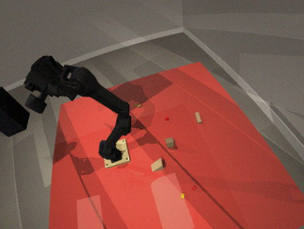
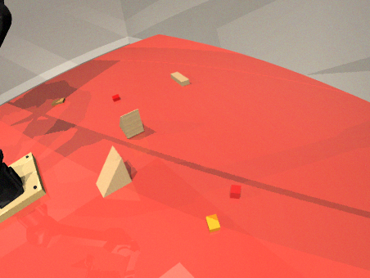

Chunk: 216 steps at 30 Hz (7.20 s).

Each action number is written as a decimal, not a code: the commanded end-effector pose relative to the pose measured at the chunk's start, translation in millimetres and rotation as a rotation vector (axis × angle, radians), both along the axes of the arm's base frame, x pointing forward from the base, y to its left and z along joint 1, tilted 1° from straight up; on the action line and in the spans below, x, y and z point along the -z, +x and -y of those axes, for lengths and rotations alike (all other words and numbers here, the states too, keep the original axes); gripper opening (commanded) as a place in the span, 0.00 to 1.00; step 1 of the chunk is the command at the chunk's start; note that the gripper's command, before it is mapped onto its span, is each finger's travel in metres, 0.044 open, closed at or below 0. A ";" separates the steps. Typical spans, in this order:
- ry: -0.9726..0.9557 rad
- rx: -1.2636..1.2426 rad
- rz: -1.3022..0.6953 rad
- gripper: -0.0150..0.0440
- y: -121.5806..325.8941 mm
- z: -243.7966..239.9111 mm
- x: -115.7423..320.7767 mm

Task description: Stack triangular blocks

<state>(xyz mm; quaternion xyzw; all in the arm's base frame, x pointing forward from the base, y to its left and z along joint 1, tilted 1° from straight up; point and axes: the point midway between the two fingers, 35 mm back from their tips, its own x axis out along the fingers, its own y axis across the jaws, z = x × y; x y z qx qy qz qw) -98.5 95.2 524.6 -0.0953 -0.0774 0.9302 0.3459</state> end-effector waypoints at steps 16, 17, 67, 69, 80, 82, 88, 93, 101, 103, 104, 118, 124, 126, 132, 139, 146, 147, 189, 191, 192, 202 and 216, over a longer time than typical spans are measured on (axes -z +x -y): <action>-0.036 0.435 0.524 1.00 11.7 -113.8 67.5; -0.053 0.459 0.555 1.00 17.6 -121.9 73.2; -1.130 1.052 0.316 1.00 427.9 133.3 377.8; -1.117 1.074 0.257 1.00 420.8 160.7 389.7; -1.091 1.109 0.185 1.00 409.6 192.0 407.7; -1.091 1.109 0.185 1.00 410.4 190.9 410.7; -1.089 1.107 0.185 1.00 412.5 187.2 419.7; -1.085 1.101 0.185 1.00 413.5 183.4 427.0; -1.084 1.101 0.183 1.00 415.5 178.3 438.7; -1.084 1.102 0.183 1.00 416.0 177.0 441.8; -1.084 1.102 0.183 1.00 416.3 176.4 443.3; -1.086 1.105 0.183 1.00 418.9 167.2 464.4; -1.086 1.106 0.183 1.00 419.4 163.1 473.4; -1.086 1.106 0.183 1.00 419.5 161.7 476.4; -1.086 1.108 0.183 1.00 419.7 157.3 485.1; -1.086 1.109 0.183 1.00 419.4 152.3 495.0; -1.086 1.109 0.183 0.78 419.3 151.8 495.9; -1.086 1.109 0.183 0.73 419.3 151.8 495.9; -1.563 1.031 0.371 0.25 424.5 124.8 473.6; -1.613 1.021 0.391 0.25 425.1 121.4 472.2; -1.637 1.015 0.401 0.25 425.5 119.7 471.6; -1.885 0.949 0.503 0.25 429.0 102.1 468.0; -2.231 0.825 0.652 0.25 433.8 77.1 470.5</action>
